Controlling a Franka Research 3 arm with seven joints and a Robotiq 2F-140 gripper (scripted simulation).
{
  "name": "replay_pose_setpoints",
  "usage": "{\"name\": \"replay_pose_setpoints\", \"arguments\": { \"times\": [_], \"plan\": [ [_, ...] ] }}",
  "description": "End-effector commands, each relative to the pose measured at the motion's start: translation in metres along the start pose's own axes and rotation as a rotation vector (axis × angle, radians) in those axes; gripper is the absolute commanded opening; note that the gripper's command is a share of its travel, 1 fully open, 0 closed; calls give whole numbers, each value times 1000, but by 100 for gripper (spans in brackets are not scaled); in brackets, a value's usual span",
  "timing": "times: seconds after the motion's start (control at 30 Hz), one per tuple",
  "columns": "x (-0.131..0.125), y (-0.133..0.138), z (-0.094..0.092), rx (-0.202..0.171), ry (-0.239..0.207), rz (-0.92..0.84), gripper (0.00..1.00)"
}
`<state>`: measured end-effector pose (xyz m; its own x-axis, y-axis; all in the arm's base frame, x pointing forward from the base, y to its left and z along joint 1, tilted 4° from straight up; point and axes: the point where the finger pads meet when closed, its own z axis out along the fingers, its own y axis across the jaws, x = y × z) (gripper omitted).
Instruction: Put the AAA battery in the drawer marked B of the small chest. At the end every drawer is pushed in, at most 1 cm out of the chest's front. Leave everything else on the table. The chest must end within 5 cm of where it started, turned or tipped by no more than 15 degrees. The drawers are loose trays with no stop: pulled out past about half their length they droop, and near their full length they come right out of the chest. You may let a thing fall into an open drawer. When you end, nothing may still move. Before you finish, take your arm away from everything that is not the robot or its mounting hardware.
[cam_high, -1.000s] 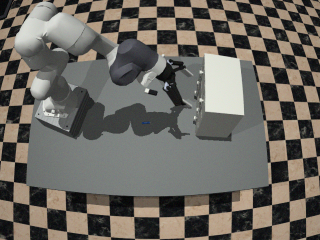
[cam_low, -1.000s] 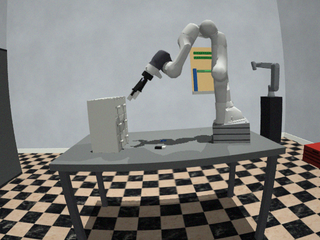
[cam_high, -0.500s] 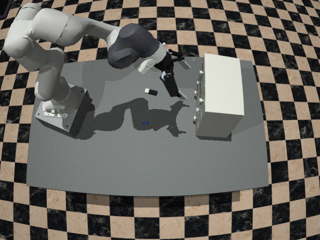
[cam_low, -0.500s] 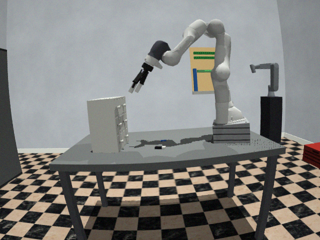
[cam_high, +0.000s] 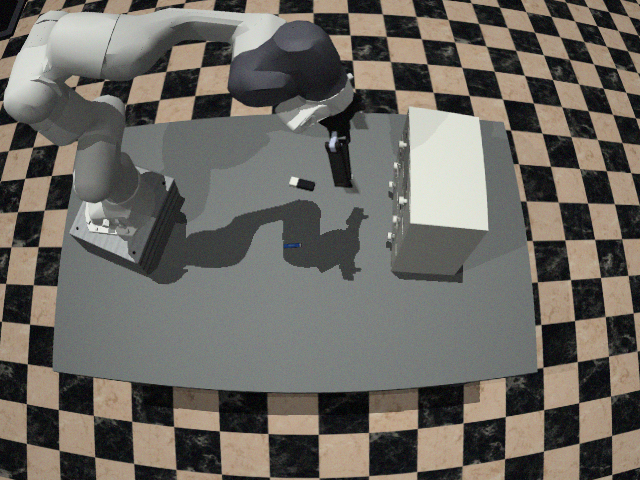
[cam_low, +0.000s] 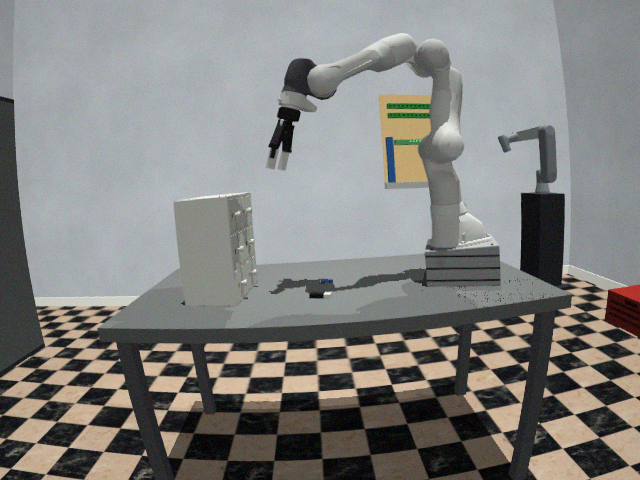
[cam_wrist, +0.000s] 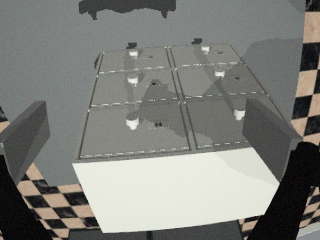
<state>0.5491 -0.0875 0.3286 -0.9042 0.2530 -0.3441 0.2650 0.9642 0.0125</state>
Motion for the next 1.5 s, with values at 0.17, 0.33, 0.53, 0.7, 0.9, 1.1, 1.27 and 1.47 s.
{"name": "replay_pose_setpoints", "arguments": {
  "times": [0.17,0.33,0.53,0.7,0.9,1.1,1.27,1.47],
  "plan": [
    [44,-6,-4,11,245,-80,100],
    [47,-6,-9,12,276,-80,100],
    [47,-7,-10,13,283,-80,100],
    [47,-7,-10,13,283,-80,100],
    [47,-7,-10,13,283,-80,100],
    [47,-7,-10,13,283,-80,100],
    [46,-7,-11,16,276,-74,100],
    [46,-7,-11,16,276,-74,100]
  ]
}}
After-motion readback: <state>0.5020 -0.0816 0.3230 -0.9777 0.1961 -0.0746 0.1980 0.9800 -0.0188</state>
